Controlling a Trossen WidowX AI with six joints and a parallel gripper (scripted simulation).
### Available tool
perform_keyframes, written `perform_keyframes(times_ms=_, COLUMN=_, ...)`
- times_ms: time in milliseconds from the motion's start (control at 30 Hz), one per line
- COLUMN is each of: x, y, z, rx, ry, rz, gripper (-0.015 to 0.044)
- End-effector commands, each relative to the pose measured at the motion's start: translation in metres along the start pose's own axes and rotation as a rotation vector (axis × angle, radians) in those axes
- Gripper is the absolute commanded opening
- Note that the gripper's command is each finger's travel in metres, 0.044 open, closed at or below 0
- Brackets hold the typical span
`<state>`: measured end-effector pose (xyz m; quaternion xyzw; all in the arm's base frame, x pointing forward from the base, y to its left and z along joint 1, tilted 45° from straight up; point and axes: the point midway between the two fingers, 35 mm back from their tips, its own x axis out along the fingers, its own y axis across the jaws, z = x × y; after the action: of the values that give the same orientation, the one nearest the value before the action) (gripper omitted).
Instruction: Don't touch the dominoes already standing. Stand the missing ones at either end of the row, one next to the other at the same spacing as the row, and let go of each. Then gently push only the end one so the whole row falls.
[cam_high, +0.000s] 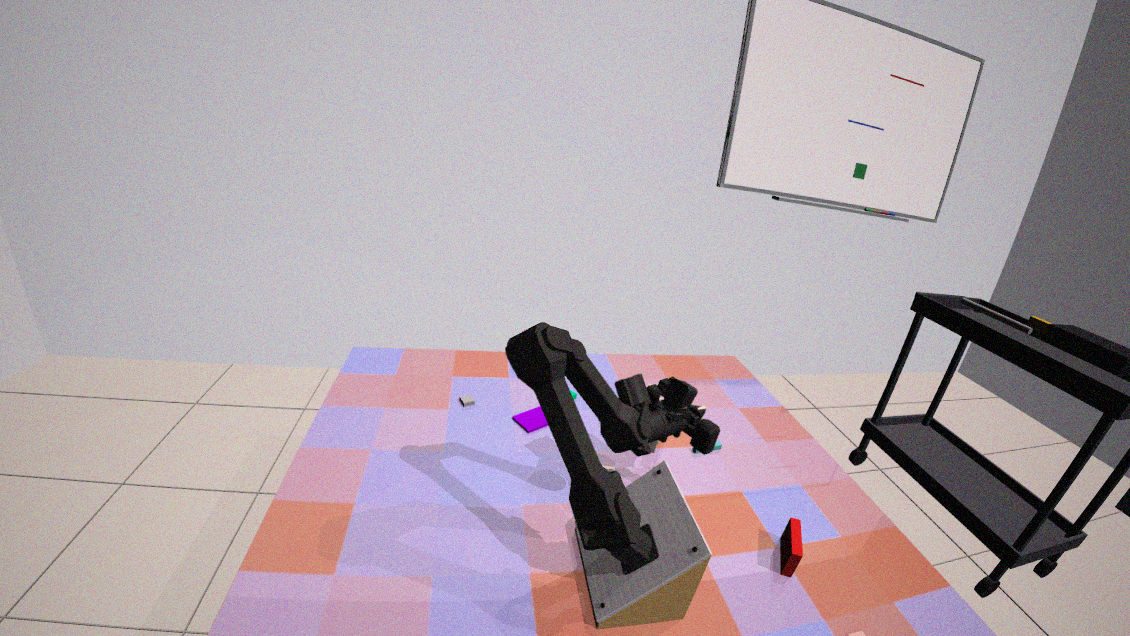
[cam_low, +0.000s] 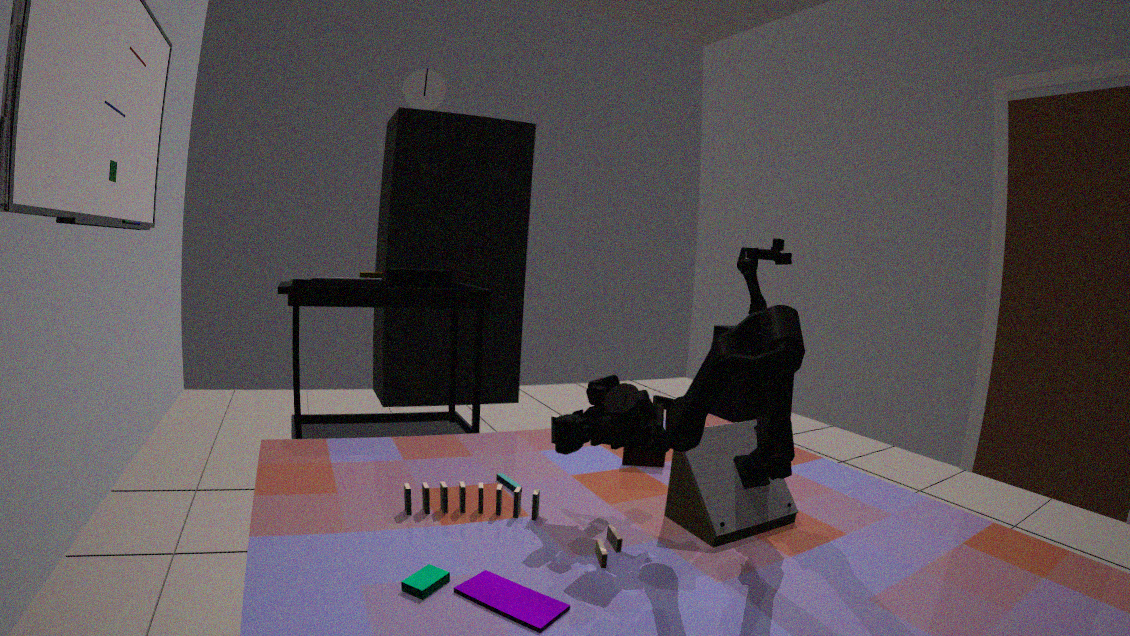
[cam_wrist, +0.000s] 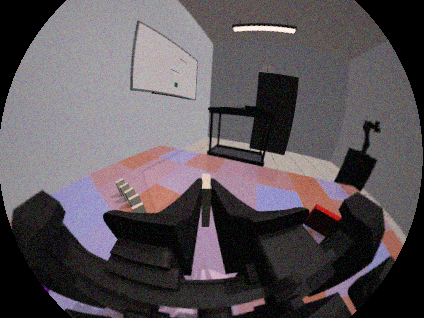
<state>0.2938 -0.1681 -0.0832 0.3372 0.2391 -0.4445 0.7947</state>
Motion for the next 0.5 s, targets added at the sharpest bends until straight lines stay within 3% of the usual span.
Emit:
perform_keyframes(times_ms=0, x=-0.001, y=-0.002, z=0.000, rx=0.003, ry=-0.002, rz=-0.004, gripper=0.0020)
perform_keyframes(times_ms=467, x=0.009, y=0.004, z=-0.040, rx=0.005, ry=0.007, rz=-0.006, gripper=0.0020)
